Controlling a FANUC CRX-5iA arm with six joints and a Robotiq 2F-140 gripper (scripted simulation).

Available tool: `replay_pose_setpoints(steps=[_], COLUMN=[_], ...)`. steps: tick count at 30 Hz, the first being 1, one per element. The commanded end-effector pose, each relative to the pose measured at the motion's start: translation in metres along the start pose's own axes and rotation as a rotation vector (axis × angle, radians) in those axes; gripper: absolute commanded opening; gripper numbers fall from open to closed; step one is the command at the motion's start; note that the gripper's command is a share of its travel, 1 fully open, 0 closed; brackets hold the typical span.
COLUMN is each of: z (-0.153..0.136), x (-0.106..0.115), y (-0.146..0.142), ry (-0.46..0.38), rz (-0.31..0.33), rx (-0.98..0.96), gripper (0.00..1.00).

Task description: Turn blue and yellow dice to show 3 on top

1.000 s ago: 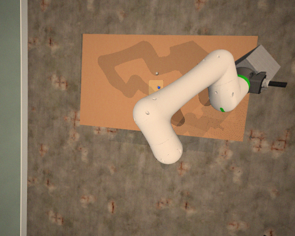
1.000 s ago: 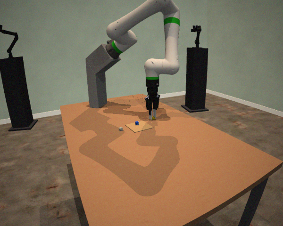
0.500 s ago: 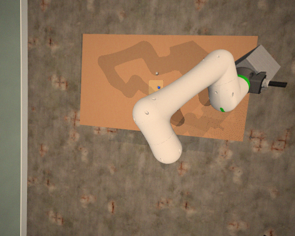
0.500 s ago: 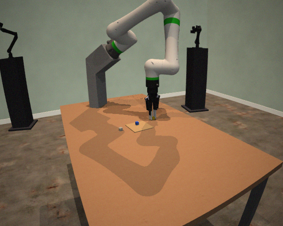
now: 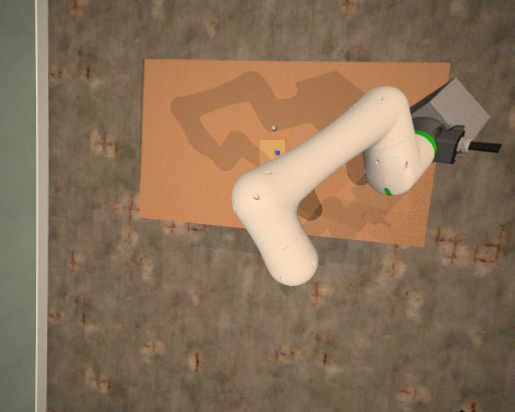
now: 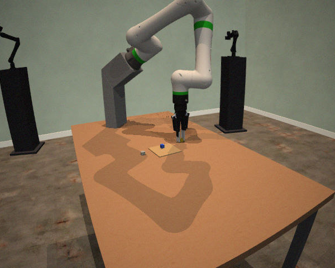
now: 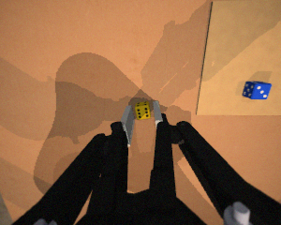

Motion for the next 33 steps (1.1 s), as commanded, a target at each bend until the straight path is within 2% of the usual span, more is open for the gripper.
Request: replay_pose_setpoints(steps=[1,11,12,33], z=[0.0001,0.0001,0.0001,0.0001], x=[0.0001,0.0001,0.0001,0.0001], y=[0.0001,0.0001,0.0001,0.0001], ry=[0.000,0.000,0.000,0.000], rz=[0.000,0.000,0.000,0.000], rx=[0.000,0.000,0.000,0.000], gripper=[0.21,0.21,0.09,0.09])
Point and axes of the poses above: the point where the finger pads meet when closed, its own x axis back along the fingers, its own y axis across the jaws, z = x × y, the point moved 10 cm from there along x, back along the fingers, and after that the axes turned 9 degrees about -x, right-handed, at the moved point
